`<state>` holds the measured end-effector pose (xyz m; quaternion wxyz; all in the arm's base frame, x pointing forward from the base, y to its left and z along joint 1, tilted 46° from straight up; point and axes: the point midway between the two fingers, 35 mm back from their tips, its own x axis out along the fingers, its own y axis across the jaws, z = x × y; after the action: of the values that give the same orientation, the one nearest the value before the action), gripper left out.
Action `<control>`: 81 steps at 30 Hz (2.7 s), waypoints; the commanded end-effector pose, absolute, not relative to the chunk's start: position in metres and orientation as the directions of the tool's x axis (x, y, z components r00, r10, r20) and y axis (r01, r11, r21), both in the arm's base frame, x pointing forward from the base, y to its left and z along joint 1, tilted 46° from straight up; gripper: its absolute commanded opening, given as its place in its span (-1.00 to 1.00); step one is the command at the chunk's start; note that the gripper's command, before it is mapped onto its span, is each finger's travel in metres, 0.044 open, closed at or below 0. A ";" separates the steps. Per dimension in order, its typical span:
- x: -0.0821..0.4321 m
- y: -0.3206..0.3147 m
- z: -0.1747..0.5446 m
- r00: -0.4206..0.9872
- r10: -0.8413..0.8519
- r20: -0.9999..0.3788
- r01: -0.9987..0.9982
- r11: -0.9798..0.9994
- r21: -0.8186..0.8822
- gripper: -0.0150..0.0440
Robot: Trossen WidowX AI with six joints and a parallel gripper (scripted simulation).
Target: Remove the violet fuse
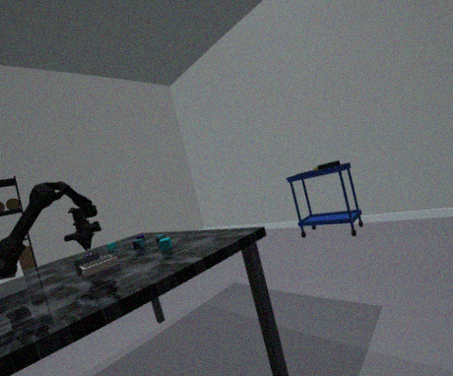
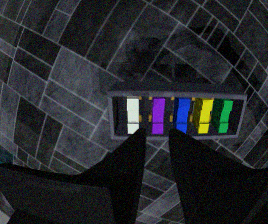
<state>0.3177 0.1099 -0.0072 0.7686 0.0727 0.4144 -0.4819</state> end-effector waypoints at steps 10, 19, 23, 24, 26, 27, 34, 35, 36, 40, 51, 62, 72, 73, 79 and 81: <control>0.319 0.097 -0.018 0.186 -0.689 -0.700 0.798 0.522 -0.302 -0.24; 0.320 0.093 -0.021 0.186 -0.690 -0.700 0.798 0.522 -0.302 -0.24; 0.320 0.093 -0.021 0.186 -0.690 -0.700 0.798 0.522 -0.302 -0.24; 0.320 0.093 -0.021 0.186 -0.690 -0.700 0.798 0.522 -0.302 -0.24; 0.320 0.093 -0.021 0.186 -0.690 -0.700 0.798 0.522 -0.302 -0.24; 0.320 0.093 -0.021 0.186 -0.690 -0.700 0.798 0.522 -0.302 -0.24; 0.321 0.090 -0.024 0.186 -0.690 -0.700 0.798 0.522 -0.302 -0.24; 0.321 0.089 -0.025 0.186 -0.690 -0.700 0.798 0.522 -0.302 -0.24; 0.321 0.089 -0.025 0.186 -0.690 -0.700 0.798 0.522 -0.302 -0.24; 0.322 0.086 -0.028 0.187 -0.690 -0.699 0.798 0.522 -0.302 -0.24; 0.322 0.086 -0.028 0.187 -0.690 -0.699 0.798 0.522 -0.302 -0.24; 0.322 0.086 -0.028 0.187 -0.690 -0.699 0.798 0.522 -0.302 -0.24; 0.322 0.086 -0.028 0.187 -0.690 -0.699 0.798 0.522 -0.302 -0.24; 0.322 0.086 -0.028 0.187 -0.690 -0.699 0.798 0.522 -0.302 -0.24; 0.322 0.086 -0.028 0.187 -0.690 -0.699 0.798 0.522 -0.302 -0.24; 0.322 0.086 -0.028 0.187 -0.690 -0.699 0.798 0.522 -0.302 -0.24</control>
<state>0.3221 0.0873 -0.0278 0.7669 0.0694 0.4150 -0.4847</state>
